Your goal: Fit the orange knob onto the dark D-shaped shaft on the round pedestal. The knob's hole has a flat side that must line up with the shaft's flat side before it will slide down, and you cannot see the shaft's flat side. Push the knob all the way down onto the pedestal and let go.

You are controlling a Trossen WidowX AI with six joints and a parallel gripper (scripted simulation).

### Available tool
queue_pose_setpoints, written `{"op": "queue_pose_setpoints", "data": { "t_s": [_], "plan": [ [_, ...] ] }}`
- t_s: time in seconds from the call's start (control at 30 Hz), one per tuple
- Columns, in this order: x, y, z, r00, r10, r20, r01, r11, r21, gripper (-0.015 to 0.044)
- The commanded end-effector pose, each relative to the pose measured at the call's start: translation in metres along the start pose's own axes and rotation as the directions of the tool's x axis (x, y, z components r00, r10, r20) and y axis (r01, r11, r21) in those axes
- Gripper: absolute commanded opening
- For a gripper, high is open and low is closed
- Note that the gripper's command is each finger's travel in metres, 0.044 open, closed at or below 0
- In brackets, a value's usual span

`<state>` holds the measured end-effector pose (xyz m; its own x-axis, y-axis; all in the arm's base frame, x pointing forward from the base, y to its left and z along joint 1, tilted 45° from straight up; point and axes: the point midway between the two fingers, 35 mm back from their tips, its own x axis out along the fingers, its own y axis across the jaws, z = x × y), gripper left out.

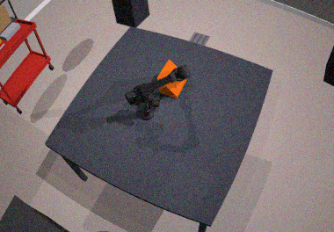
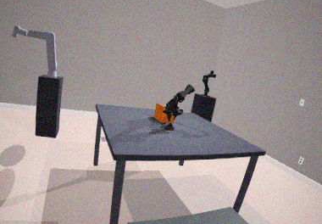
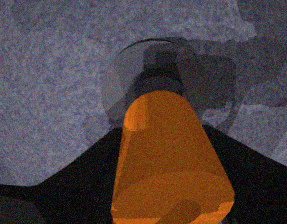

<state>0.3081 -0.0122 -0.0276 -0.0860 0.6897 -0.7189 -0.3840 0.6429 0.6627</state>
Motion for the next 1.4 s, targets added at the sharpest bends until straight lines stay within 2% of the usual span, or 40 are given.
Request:
{"op": "queue_pose_setpoints", "data": {
  "t_s": [0.0,0.23,0.93,1.17,1.37],
  "plan": [
    [-0.0028,-0.0007,0.0014,1.000,-0.002,0.004,0.002,1.000,-0.015,0.0000],
    [-0.0008,-0.0016,0.0013,1.000,-0.001,0.004,0.002,0.977,-0.214,0.0000],
    [-0.0027,-0.0008,0.0018,1.000,-0.001,0.004,0.002,0.977,-0.214,0.0000],
    [-0.0019,-0.0016,0.0022,1.000,-0.001,0.004,0.003,0.915,-0.403,0.0000],
    [0.0002,-0.0013,0.0006,1.000,-0.001,0.004,0.003,0.911,-0.412,0.0000]
  ]
}}
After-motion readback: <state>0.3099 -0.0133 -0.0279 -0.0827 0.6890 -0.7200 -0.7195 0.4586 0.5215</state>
